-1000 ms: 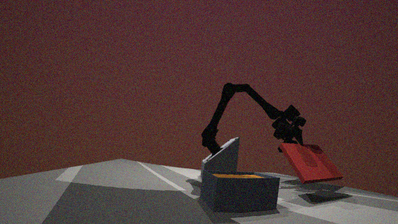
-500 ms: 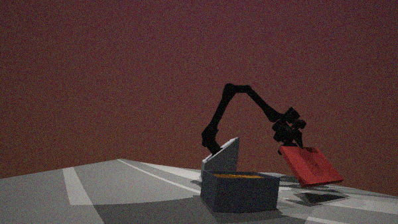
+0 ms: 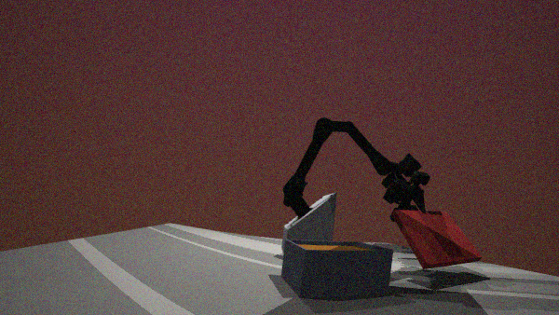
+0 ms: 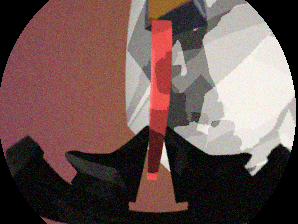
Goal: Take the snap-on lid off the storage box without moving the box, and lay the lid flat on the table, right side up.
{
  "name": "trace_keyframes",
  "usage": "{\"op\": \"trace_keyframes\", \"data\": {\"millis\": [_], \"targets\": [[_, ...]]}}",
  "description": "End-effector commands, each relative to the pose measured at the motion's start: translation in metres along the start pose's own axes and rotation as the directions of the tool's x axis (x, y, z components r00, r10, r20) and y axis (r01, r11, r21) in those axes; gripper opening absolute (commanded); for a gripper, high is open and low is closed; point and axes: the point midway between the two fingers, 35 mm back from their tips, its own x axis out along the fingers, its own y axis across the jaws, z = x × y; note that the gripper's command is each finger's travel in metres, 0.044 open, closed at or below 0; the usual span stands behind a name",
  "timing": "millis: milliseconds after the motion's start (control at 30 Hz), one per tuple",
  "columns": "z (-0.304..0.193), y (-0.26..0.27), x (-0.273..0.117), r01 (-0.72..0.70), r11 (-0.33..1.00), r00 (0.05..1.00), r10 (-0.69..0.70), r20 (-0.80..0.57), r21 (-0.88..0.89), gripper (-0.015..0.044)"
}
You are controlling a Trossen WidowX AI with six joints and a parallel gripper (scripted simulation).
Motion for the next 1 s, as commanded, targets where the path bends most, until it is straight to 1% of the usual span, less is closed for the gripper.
{"op": "trace_keyframes", "data": {"millis": [0,967], "targets": [[-0.001,-0.001,0.001,-0.007,1.000,1.000,0.007,0.000,0.000,0.0000],[0.000,-0.019,0.017,-0.008,1.000,1.000,0.008,0.001,0.000,0.0000]]}}
